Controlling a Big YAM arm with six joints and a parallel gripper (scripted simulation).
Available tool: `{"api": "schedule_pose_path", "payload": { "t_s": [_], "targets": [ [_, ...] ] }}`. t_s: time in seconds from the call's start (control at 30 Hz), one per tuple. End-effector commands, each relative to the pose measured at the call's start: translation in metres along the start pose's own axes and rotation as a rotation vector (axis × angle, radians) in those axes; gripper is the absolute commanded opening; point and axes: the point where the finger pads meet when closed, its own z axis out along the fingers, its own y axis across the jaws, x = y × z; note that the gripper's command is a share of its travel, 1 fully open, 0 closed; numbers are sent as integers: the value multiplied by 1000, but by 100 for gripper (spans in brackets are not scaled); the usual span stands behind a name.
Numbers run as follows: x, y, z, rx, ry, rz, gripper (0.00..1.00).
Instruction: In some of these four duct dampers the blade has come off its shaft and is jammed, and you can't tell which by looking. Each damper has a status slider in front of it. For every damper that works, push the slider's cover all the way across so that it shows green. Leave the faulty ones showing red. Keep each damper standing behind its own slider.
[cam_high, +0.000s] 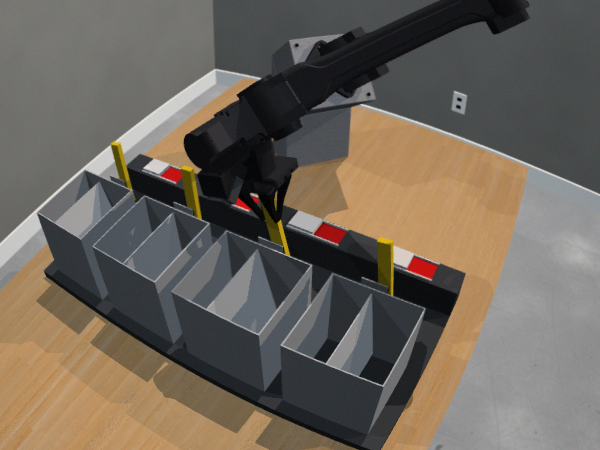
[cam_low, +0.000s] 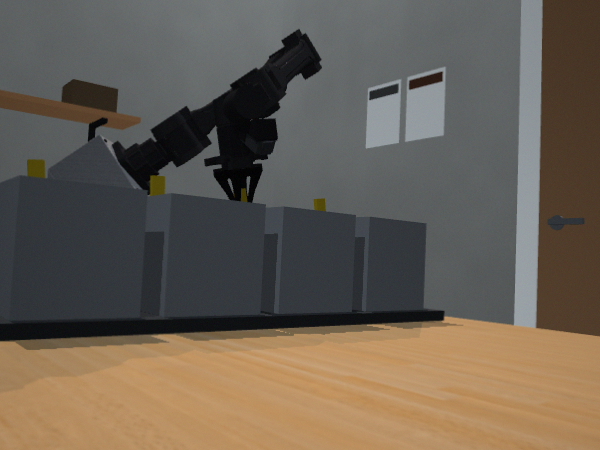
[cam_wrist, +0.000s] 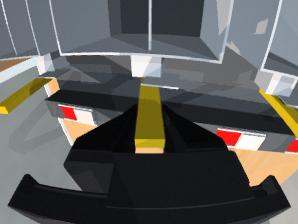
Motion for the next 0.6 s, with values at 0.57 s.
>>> {"api": "schedule_pose_path", "payload": {
  "t_s": [0.57],
  "targets": [
    [2,17,3,124,-4,-12,17]
  ]
}}
